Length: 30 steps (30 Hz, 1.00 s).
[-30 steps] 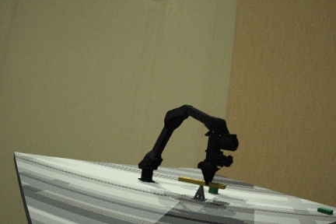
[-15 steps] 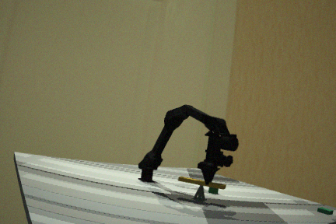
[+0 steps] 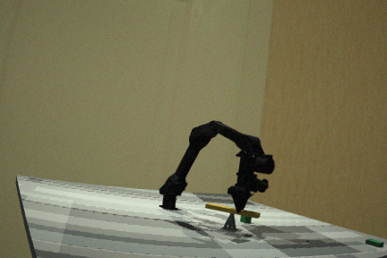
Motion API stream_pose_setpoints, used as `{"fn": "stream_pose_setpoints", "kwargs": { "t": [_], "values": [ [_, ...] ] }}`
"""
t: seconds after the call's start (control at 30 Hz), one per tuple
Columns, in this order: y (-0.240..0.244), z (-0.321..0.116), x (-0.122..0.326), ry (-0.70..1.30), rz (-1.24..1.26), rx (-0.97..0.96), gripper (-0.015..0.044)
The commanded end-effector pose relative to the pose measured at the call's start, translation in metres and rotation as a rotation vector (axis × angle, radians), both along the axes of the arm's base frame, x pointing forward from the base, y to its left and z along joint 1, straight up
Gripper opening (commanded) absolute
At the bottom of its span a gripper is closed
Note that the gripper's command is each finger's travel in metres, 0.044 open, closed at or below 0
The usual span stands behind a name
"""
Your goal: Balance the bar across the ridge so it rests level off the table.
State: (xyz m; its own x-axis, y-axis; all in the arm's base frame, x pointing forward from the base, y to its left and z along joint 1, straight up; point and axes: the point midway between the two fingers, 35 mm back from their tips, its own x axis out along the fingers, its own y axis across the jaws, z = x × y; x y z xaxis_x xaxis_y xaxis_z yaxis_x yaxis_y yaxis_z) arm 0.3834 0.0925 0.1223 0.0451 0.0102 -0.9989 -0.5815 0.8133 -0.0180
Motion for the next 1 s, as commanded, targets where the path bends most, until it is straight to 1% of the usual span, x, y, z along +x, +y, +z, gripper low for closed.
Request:
{"fn": "stream_pose_setpoints", "kwargs": {
  "t": [0.0, 0.17, 0.2, 0.97],
  "values": [
    [0.0, -0.0001, 0.0, 0.0, 0.0, 0.0, 0.0026],
    [0.0, -0.0001, 0.0, 0.0, 0.0, 0.0, 0.0158],
    [0.0, -0.0001, 0.0, 0.0, 0.0, 0.0, 0.0167],
    [0.0, -0.0001, 0.0, 0.0, 0.0, 0.0, 0.0169]
  ]
}}
